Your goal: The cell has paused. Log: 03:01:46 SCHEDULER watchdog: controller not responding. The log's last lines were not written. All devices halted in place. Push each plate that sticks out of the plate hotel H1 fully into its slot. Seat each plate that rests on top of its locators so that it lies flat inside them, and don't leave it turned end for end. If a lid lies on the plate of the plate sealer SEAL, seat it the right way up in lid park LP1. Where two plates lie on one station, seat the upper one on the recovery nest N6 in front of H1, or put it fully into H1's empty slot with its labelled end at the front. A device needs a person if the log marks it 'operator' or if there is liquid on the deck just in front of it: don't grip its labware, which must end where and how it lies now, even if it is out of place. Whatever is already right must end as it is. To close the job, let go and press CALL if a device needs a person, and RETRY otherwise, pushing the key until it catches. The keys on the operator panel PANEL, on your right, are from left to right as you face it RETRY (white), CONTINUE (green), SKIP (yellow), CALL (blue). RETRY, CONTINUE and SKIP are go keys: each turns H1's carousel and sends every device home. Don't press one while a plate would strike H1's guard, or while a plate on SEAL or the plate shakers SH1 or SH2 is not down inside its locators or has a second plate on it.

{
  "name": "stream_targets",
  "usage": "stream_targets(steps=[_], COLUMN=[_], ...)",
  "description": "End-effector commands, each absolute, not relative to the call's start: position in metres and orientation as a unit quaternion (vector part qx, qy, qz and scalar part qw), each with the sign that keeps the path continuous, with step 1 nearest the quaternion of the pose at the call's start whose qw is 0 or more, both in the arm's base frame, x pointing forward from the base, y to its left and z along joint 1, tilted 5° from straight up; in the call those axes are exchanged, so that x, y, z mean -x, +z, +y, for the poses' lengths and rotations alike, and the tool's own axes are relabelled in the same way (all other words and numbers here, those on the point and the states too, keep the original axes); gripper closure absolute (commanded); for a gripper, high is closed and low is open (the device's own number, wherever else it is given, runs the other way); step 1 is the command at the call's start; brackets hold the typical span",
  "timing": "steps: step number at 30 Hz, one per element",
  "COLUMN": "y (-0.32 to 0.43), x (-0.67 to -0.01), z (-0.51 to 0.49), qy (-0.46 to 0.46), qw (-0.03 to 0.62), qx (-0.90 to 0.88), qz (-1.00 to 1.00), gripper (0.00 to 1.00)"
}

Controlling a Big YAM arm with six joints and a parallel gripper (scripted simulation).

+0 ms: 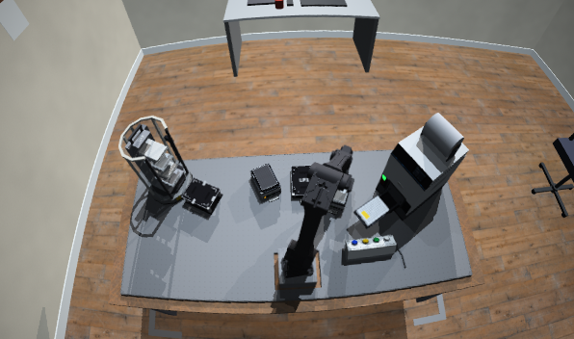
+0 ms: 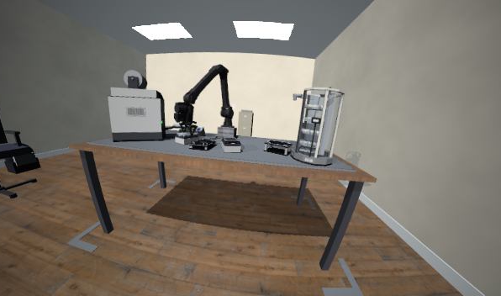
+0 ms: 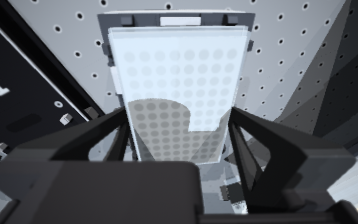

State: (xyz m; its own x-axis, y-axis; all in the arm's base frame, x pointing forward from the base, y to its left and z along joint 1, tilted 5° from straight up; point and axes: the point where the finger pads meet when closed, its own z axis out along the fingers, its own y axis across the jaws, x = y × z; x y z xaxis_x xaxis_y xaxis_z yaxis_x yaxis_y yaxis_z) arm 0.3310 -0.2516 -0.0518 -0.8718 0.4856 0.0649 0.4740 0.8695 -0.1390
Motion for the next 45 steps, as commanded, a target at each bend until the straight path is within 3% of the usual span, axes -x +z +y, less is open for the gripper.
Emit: stream_targets(steps=[1,18,19,45], y=[-0.0607,-0.0599,-0.0599,-0.0599], x=[-0.3249,-0.3264,-0.3264,-0.3265], z=[-0.2569,-0.2579,-0.2579,-0.2579], qy=[0.059,0.059,0.059,0.059], qw=[0.053,0.052,0.052,0.051], qx=[0.250,0.250,0.250,0.250], qz=[-0.965,-0.965,-0.965,-0.965], gripper=[0.16,0.16,0.00,0.00])
